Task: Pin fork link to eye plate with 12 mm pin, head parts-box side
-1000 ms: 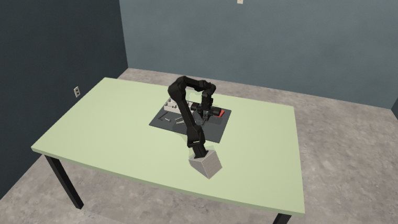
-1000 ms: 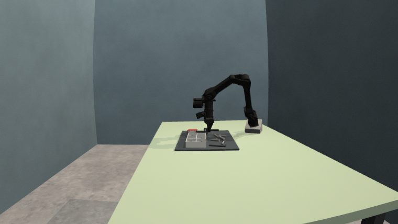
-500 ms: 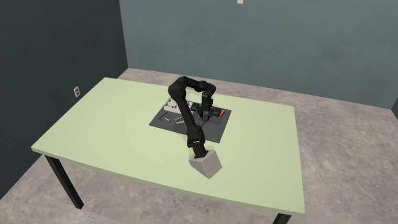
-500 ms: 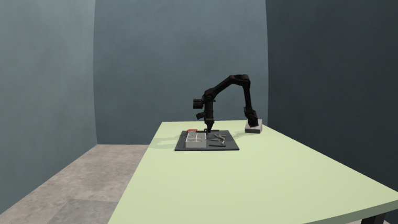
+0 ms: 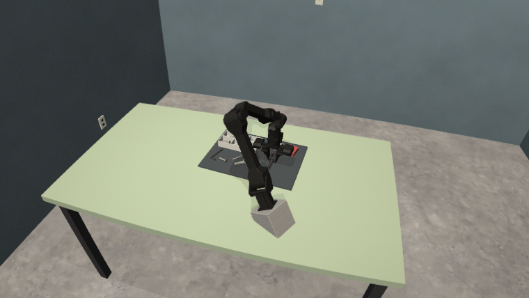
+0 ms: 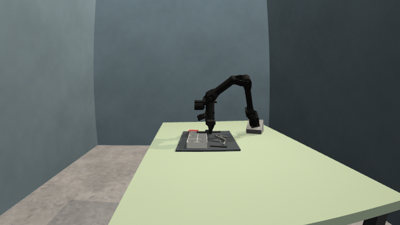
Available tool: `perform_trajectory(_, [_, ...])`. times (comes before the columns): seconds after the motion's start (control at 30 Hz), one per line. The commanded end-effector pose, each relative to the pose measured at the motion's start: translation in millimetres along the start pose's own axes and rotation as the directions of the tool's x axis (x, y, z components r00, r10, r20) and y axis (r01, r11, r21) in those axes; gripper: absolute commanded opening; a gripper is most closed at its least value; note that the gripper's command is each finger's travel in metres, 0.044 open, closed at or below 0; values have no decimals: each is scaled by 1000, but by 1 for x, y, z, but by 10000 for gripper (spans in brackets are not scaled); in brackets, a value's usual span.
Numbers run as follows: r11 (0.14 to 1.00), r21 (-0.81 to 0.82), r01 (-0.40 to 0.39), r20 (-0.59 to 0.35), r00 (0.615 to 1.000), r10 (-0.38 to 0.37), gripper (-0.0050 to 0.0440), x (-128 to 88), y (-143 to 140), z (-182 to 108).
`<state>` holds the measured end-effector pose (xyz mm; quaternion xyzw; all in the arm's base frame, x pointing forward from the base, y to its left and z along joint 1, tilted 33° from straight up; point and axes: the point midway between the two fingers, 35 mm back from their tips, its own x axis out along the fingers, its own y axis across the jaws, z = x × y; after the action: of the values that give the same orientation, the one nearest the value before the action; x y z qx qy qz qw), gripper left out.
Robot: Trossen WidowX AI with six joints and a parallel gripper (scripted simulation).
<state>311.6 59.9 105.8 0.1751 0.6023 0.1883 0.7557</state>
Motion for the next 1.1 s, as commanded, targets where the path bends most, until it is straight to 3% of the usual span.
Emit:
perform_trajectory(0.0, [1000, -3, 5, 23, 1000, -5, -50, -4, 1, 4])
perform_trajectory(1.07, [1000, 1, 5, 15, 1000, -5, -50, 7, 0, 1])
